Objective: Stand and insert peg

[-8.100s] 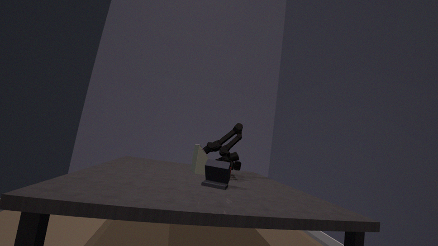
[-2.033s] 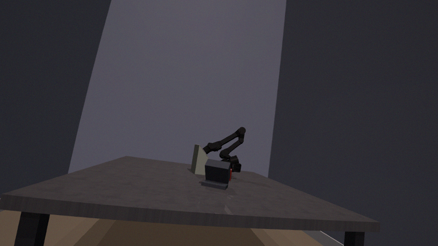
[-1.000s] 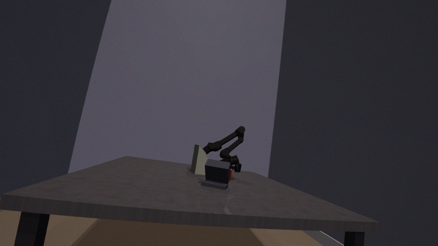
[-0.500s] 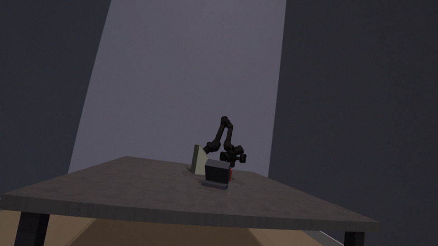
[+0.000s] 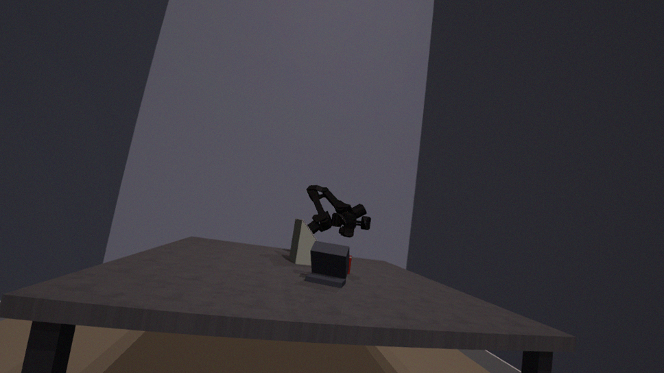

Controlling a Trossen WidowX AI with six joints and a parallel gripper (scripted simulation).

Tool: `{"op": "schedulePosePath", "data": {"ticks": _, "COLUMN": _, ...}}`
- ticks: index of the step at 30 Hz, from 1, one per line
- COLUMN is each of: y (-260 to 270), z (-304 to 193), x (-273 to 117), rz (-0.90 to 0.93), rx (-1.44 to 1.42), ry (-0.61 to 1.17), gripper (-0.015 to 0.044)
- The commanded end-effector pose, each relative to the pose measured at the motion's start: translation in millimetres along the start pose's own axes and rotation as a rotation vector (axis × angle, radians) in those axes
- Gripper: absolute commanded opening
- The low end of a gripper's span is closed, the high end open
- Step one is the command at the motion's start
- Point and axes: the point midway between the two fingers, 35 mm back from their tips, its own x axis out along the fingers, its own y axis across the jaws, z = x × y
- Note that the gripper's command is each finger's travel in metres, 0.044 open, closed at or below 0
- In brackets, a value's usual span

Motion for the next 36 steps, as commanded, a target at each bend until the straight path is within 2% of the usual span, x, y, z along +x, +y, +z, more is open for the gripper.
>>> {"op": "schedulePosePath", "data": {"ticks": 1, "y": 1.5, "z": -7.4, "x": -7.9, "rz": -0.014, "rx": -0.007, "ry": 0.0, "gripper": 0.044}}
{"op": "schedulePosePath", "data": {"ticks": 8, "y": 2.4, "z": 5.1, "x": -1.3, "rz": 0.043, "rx": -0.124, "ry": -0.133, "gripper": 0.044}}
{"op": "schedulePosePath", "data": {"ticks": 21, "y": 10.7, "z": 36.0, "x": 9.3, "rz": 0.165, "rx": -0.306, "ry": -0.503, "gripper": 0.044}}
{"op": "schedulePosePath", "data": {"ticks": 36, "y": 16.4, "z": 64.7, "x": 13.0, "rz": 0.223, "rx": -0.287, "ry": -0.988, "gripper": 0.044}}
